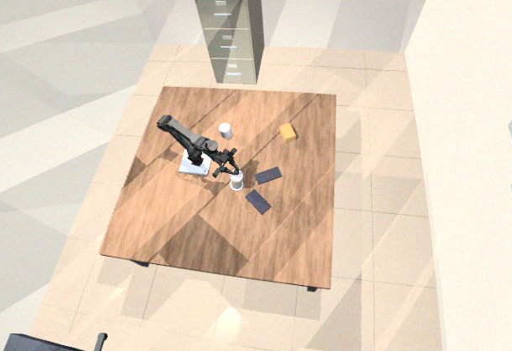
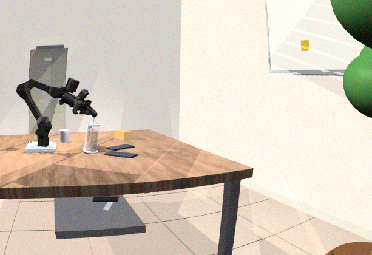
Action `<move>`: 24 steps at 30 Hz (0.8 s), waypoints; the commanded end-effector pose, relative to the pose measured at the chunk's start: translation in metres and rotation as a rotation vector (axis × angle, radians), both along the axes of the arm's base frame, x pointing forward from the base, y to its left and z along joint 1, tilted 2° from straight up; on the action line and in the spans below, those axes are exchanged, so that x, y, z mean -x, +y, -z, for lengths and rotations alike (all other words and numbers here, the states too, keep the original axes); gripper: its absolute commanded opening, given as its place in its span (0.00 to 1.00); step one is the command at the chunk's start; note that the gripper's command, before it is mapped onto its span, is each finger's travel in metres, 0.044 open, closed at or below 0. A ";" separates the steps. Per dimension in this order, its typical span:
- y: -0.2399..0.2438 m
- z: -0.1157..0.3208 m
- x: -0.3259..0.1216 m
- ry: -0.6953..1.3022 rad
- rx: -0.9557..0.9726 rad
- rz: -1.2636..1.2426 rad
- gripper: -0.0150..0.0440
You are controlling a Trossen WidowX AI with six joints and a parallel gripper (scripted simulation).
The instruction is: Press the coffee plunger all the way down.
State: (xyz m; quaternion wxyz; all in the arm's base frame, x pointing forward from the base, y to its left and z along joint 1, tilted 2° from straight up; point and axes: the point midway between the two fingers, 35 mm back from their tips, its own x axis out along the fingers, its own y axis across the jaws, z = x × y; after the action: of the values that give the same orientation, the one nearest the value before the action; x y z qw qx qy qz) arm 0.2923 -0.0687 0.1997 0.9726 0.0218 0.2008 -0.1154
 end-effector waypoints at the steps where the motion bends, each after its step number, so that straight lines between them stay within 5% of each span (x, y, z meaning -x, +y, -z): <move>1: 0.000 0.017 0.000 0.058 -0.008 -0.003 0.47; 24: -0.001 0.016 -0.003 0.058 -0.008 -0.003 0.47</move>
State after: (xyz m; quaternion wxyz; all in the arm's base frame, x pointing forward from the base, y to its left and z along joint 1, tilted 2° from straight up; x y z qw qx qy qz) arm 0.2956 -0.0695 0.1928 0.9701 0.0231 0.2125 -0.1152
